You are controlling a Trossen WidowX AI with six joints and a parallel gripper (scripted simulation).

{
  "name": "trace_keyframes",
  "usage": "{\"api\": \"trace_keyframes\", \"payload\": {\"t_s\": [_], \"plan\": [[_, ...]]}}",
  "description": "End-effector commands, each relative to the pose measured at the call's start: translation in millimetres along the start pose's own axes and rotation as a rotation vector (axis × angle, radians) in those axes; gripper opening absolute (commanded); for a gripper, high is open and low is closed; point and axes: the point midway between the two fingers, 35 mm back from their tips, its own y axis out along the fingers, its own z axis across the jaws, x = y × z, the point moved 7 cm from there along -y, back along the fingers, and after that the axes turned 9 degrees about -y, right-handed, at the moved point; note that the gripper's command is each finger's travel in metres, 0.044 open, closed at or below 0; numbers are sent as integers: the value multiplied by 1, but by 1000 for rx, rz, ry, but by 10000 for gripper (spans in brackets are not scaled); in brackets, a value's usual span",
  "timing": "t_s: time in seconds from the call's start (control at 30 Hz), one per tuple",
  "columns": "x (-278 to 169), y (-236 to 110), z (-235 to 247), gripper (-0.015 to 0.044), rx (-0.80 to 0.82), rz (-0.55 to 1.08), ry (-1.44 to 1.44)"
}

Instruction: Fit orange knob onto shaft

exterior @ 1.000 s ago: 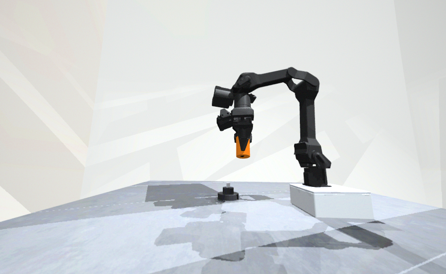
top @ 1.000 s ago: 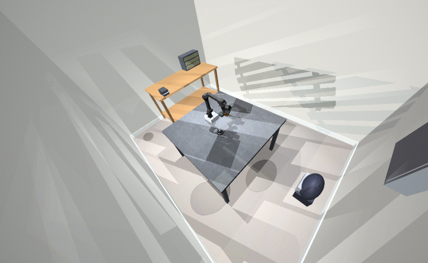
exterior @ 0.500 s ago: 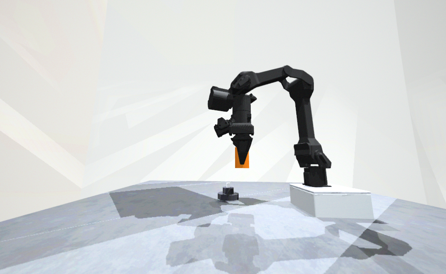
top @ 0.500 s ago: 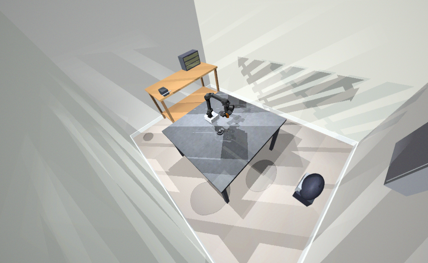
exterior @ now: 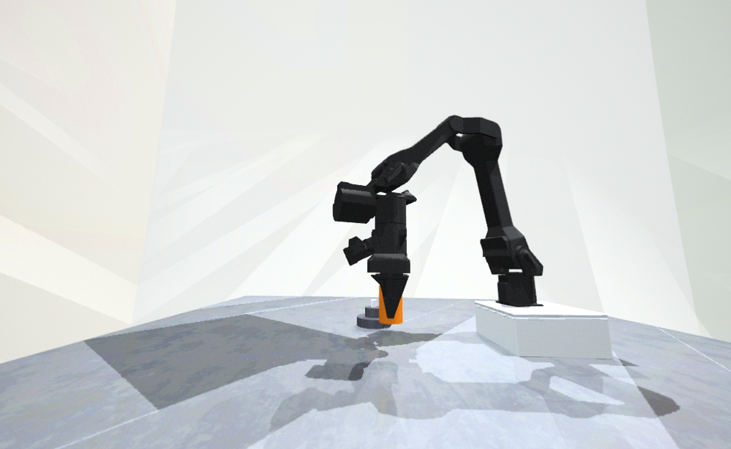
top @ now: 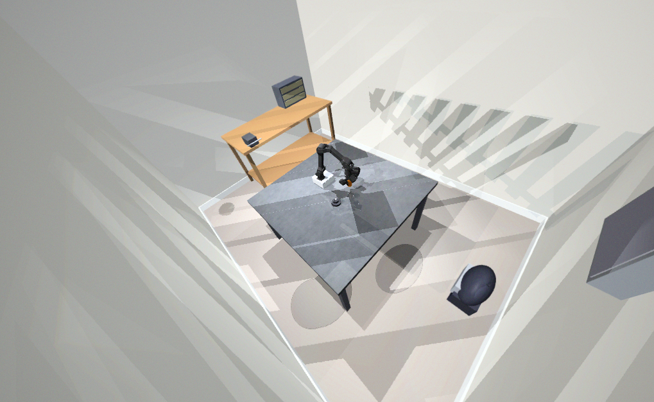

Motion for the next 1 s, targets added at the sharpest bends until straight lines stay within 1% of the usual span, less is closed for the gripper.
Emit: {"api": "trace_keyframes", "payload": {"t_s": [0.0,0.2,0.47,0.77,0.97], "plan": [[0,25,0,0,-9,-2,3],[1,50,1,0,-12,-1,2],[-1,52,2,0,-13,-1,2],[0,50,2,236,-8,2,-1],[0,50,2,240,-8,2,-1]]}}
